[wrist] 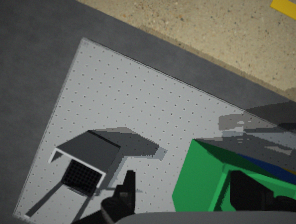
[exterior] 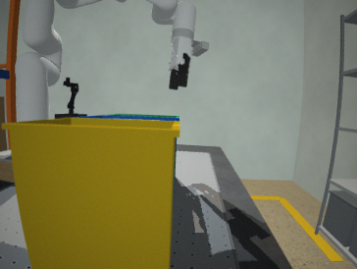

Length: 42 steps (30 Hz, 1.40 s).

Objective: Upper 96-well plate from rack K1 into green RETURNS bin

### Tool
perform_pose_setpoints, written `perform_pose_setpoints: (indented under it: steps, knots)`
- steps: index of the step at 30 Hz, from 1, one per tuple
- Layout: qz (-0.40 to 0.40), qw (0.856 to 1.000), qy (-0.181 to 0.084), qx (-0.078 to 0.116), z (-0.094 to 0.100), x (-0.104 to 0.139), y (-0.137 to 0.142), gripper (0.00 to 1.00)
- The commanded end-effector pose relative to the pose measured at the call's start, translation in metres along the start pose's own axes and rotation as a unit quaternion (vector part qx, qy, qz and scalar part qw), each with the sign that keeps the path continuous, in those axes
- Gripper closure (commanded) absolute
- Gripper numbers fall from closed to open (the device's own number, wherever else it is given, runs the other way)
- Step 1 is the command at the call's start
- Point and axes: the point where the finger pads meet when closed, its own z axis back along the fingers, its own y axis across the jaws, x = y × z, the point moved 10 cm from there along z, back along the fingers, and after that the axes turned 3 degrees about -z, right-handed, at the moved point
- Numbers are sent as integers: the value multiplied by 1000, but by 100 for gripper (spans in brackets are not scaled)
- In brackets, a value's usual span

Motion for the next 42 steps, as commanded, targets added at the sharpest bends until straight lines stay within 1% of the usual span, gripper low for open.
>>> perform_pose_setpoints:
  steps: [1,3,7,8,10,13,15,19,23,27,30,35,37,41,42]
  knots:
    - [-13,1000,4,-1,5,9,23,0]
    - [-13,1000,4,-1,5,9,23,0]
    - [-69,998,11,-2,7,20,41,0]
    - [-69,998,11,-2,7,22,45,0]
    - [-69,998,11,-2,7,22,45,0]
    - [-69,998,11,-3,9,29,59,0]
    - [-69,998,11,-3,9,29,60,0]
    - [-125,992,17,-4,10,42,77,0]
    - [-125,992,17,-4,12,53,93,0]
    - [-125,992,17,-4,12,53,93,0]
    - [-174,984,23,-5,12,63,105,0]
    - [-180,983,24,-5,13,78,124,0]
    - [-180,983,24,-5,13,78,124,0]
    - [-242,970,32,-6,10,81,103,0]
    - [-242,970,32,-6,10,81,98,0]
